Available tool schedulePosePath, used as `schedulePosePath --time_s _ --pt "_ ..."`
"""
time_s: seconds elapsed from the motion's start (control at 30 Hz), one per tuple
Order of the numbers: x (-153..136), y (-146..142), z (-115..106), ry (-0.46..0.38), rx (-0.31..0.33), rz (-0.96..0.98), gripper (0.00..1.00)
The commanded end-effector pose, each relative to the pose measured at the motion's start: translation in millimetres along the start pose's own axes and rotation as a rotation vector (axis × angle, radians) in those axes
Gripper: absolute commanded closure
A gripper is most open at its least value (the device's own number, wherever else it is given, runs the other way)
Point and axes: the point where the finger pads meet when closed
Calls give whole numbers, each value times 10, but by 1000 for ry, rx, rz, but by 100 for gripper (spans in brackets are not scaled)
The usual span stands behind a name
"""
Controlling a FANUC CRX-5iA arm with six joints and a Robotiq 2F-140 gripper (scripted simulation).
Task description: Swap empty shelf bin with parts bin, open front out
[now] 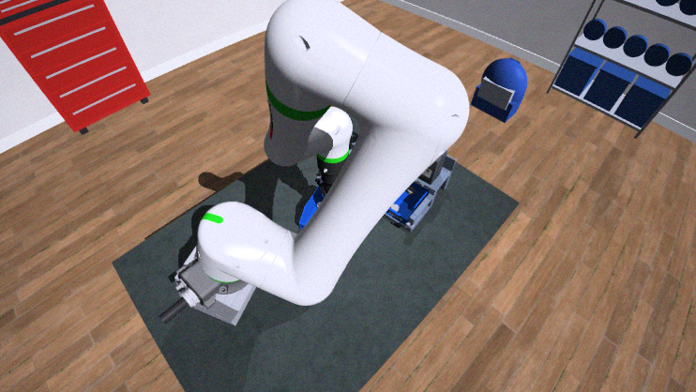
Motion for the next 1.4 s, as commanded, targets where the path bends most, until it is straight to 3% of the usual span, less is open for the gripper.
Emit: schedulePosePath --time_s 0.0,1.37 --pt "-5 2 -4 -1 0 0 90" --pt "-5 2 -69 -1 0 0 90"
Point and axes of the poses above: the point where the finger pads meet when closed, its own z axis out along the fingers, its own y axis across the jaws, x = y × z, and after that the axes turned 11 degrees about z, right-handed
